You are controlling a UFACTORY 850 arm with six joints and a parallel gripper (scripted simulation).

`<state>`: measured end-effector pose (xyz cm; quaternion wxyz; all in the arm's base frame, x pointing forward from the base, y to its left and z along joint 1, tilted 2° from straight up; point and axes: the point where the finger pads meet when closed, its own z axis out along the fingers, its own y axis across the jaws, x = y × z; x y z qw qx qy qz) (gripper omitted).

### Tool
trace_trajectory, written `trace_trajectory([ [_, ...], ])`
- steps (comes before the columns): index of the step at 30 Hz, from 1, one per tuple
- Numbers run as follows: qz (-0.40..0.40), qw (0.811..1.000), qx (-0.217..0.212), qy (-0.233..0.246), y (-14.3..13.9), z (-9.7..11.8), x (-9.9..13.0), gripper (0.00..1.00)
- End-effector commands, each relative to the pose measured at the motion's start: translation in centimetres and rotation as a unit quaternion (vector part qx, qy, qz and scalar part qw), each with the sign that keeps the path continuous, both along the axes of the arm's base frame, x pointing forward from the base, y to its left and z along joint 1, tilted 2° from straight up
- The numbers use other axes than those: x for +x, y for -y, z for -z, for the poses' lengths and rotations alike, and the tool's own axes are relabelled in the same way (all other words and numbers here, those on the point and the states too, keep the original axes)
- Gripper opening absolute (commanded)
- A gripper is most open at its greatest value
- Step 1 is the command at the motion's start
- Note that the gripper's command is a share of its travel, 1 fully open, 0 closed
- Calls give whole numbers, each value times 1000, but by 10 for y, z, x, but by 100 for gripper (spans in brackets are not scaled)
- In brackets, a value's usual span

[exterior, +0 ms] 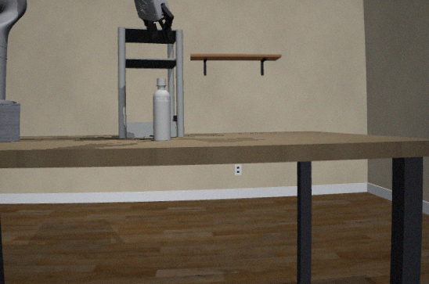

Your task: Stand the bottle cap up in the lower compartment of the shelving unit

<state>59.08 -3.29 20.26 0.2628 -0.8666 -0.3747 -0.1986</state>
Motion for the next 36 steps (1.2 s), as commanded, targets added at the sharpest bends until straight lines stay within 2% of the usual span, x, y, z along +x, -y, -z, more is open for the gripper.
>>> trace_trajectory([
  [1, -39, 998, 50, 28, 0, 0, 0, 71],
  [4, -66, 993, 86, 51, 1, 0, 1, 71],
  [6, -66, 993, 86, 51, 1, 0, 1, 71],
  [11, -121, 977, 153, 83, 0, 2, 0, 71],
  [21, -217, 928, 269, 141, 0, 6, 0, 71],
  [23, -217, 928, 269, 141, 0, 6, 0, 71],
  [36, -301, 857, 372, 193, 0, 9, 0, 71],
])
